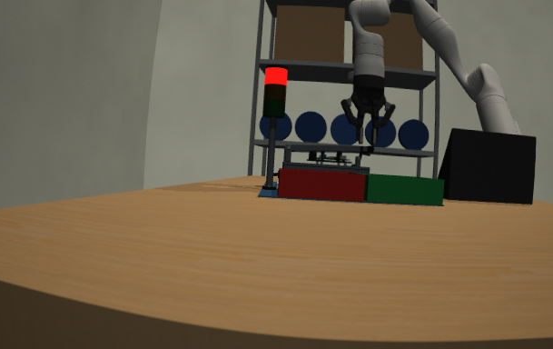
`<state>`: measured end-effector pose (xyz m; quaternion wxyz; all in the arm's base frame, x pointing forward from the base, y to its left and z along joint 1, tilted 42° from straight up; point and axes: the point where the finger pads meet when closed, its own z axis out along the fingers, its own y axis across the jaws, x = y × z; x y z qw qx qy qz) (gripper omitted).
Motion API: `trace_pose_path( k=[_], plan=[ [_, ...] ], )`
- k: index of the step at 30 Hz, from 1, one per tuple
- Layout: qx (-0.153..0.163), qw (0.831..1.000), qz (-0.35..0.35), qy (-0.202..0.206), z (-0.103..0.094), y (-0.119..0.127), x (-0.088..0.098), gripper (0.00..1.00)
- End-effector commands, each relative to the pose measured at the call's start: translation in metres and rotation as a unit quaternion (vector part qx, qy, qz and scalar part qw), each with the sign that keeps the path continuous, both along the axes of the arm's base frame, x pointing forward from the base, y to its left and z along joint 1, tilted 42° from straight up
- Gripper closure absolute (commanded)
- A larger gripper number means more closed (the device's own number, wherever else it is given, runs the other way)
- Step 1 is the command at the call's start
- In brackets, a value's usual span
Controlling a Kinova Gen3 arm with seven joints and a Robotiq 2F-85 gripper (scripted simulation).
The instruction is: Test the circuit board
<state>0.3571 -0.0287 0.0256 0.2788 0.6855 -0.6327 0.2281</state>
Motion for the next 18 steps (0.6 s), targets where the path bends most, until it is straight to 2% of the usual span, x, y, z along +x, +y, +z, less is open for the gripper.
trace_pose_path(
  k=[1, 11, 18],
  plan=[
    [0.000, 1.000, 0.000, 0.000, -0.002, -0.002, 0.000, 0.74],
    [0.000, 1.000, 0.000, 0.000, -0.017, -0.015, -0.001, 0.74],
    [0.000, 1.000, 0.000, 0.000, -0.018, -0.016, -0.001, 0.74]
  ],
)
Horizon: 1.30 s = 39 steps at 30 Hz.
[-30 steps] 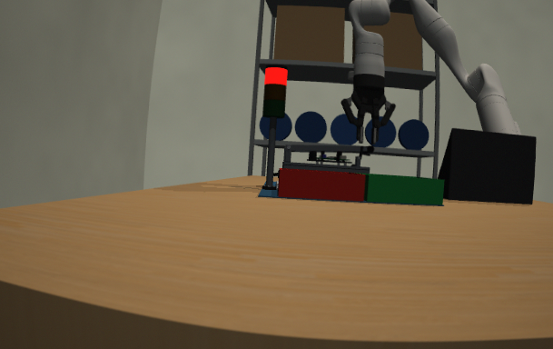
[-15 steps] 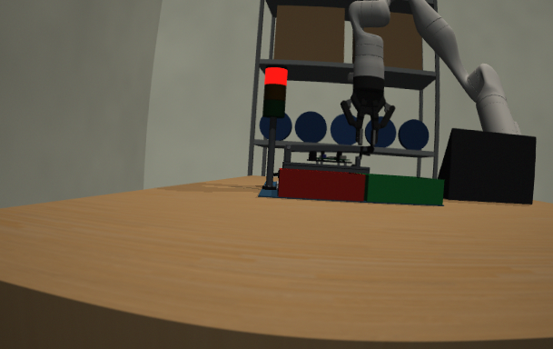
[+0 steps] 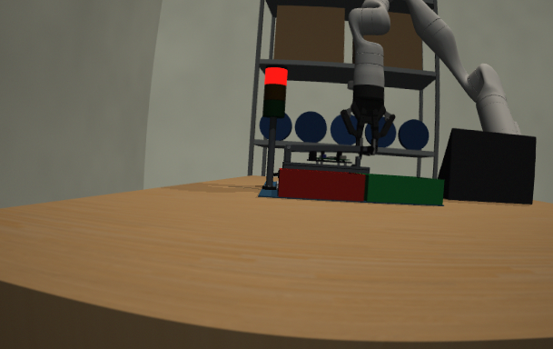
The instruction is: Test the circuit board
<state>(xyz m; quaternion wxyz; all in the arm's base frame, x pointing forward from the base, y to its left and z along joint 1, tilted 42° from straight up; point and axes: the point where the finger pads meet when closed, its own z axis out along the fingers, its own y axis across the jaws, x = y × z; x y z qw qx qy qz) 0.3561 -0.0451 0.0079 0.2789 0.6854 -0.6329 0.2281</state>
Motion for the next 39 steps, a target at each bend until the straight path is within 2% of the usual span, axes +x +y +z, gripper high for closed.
trace_pose_path(
  k=[1, 17, 18, 39],
  plan=[
    [0.000, 1.000, 0.000, 0.000, -0.0004, 0.0001, -0.0002, 0.74],
    [0.000, 1.000, 0.000, 0.000, -0.0004, 0.0001, -0.0002, 0.74],
    [0.000, 1.000, 0.000, 0.000, -0.0004, 0.0001, -0.0002, 1.00],
    [0.000, 1.000, 0.000, 0.000, -0.0004, 0.0001, -0.0002, 1.00]
  ],
)
